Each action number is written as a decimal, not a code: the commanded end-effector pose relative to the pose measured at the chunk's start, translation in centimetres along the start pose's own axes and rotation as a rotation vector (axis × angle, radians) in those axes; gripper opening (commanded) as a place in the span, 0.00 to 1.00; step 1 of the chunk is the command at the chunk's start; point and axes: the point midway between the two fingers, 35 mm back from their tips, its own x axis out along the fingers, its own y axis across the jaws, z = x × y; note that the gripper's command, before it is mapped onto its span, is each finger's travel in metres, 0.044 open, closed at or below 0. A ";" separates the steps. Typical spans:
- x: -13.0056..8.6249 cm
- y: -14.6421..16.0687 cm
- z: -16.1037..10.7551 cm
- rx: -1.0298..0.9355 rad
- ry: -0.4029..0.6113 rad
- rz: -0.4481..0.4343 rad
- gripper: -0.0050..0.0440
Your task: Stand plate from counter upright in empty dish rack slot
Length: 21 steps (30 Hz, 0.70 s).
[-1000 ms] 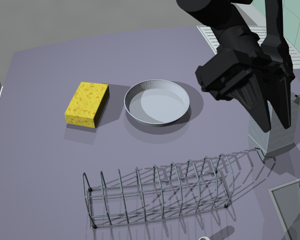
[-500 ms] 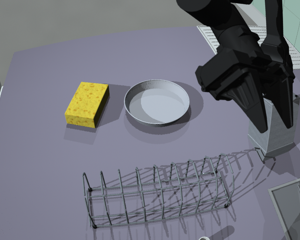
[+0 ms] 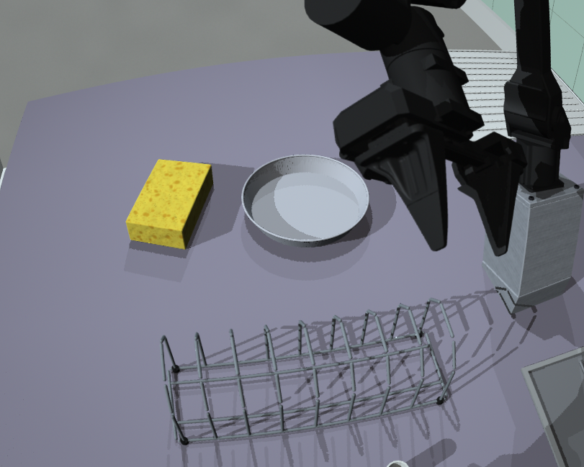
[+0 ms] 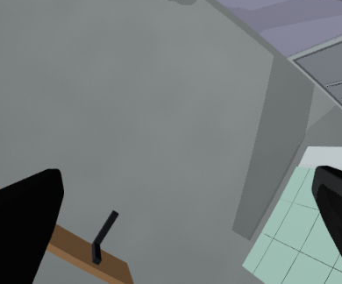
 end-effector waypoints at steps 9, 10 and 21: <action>-3.4 -0.3 5.9 -0.356 -0.150 0.059 1.00; -3.7 -0.3 6.4 -0.388 -0.164 0.061 1.00; -6.5 -1.2 10.5 -0.669 -0.297 0.045 1.00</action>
